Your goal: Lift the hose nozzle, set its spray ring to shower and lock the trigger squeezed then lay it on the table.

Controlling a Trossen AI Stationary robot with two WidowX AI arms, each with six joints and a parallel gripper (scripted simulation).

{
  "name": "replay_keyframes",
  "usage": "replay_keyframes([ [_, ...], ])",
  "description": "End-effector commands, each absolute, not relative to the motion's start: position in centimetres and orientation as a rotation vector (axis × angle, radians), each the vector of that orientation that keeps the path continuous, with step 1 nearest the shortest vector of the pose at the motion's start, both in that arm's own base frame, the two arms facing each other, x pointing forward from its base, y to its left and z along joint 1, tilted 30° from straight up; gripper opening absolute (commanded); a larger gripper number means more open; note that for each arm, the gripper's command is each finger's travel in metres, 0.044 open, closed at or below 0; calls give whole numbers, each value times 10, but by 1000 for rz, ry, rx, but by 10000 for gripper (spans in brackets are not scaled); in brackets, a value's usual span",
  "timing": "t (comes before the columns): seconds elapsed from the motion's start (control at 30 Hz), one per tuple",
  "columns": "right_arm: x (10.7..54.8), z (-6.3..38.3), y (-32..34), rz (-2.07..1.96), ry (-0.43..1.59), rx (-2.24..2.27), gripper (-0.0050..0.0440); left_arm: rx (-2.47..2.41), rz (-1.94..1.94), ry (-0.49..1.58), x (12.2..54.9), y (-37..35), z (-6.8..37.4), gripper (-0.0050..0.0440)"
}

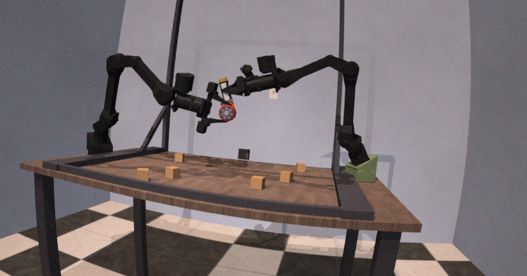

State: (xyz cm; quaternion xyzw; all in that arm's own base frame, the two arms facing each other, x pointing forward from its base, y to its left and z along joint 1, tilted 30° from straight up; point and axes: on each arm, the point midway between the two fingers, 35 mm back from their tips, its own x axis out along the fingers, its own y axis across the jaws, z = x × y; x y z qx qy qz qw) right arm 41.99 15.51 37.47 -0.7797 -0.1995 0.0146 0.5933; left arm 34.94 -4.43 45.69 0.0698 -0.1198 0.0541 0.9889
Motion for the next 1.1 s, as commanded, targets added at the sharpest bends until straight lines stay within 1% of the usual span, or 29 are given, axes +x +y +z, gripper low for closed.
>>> replay_keyframes([
  [0.0, 416, 386, 152, 7, -465, -1807, 0, 133, 108, -284, 340, -43, 473, 170],
  [0.17, 415, 390, 152, 73, -375, -1828, 0, 133, 108, -284, 340, -43, 473, 170],
  [0.27, 416, 388, 152, 65, -388, -1825, 0, 133, 108, -284, 340, -43, 473, 170],
  [0.3, 415, 390, 152, 96, -343, -1834, 0, 133, 108, -284, 340, -43, 473, 170],
  [0.57, 415, 392, 152, 174, -237, -1849, 0, 133, 108, -284, 340, -43, 473, 170],
  [0.6, 415, 391, 152, 163, -254, -1847, 408, 133, 108, -284, 340, -43, 473, 170],
  [1.07, 415, 391, 152, 163, -254, -1847, 408, 133, 108, -284, 340, -43, 473, 170],
])
